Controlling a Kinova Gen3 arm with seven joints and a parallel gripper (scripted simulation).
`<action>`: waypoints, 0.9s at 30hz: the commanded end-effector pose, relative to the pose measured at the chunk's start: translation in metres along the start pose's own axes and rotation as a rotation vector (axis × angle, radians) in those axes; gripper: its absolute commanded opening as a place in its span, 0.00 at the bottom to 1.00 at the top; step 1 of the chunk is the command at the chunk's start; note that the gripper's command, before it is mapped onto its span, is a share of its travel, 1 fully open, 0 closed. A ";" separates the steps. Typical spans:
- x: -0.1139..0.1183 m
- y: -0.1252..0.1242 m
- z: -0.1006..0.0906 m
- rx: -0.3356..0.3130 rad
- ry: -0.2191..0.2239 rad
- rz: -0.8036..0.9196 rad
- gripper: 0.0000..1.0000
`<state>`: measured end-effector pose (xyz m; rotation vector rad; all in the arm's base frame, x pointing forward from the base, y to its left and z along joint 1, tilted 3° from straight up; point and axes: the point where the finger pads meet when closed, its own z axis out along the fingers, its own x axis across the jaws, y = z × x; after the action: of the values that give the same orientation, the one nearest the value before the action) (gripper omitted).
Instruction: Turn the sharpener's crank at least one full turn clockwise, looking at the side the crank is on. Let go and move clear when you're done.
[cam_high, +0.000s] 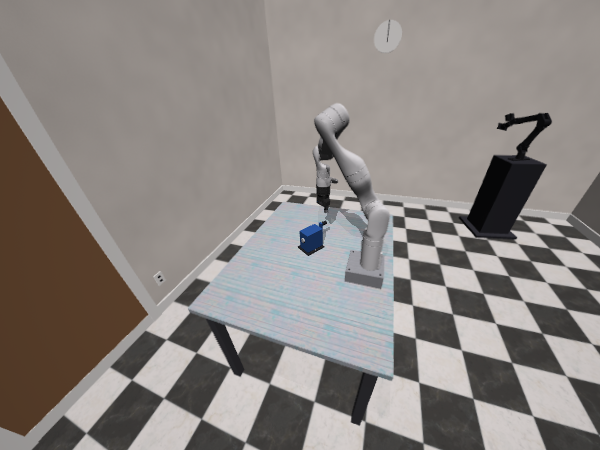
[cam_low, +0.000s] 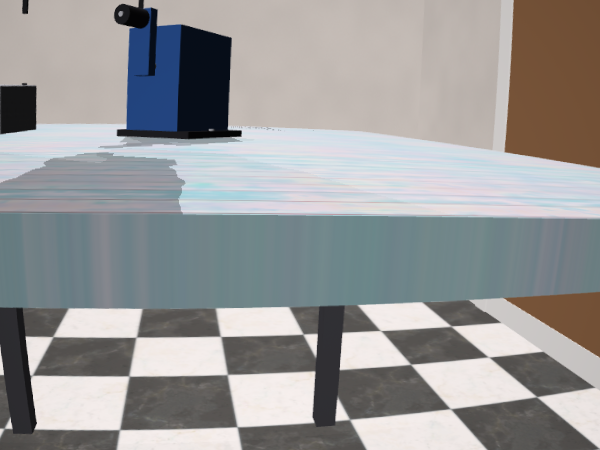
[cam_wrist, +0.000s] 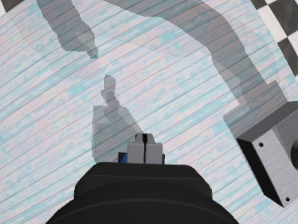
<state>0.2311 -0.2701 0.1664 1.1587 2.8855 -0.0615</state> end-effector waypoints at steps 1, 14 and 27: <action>0.000 0.000 0.000 -0.001 -0.001 -0.003 0.00; -0.002 -0.002 0.001 -0.002 0.004 -0.095 0.00; -0.004 -0.004 0.003 -0.005 0.013 -0.274 0.00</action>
<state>0.2323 -0.2744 0.1631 0.7770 3.0315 -0.0586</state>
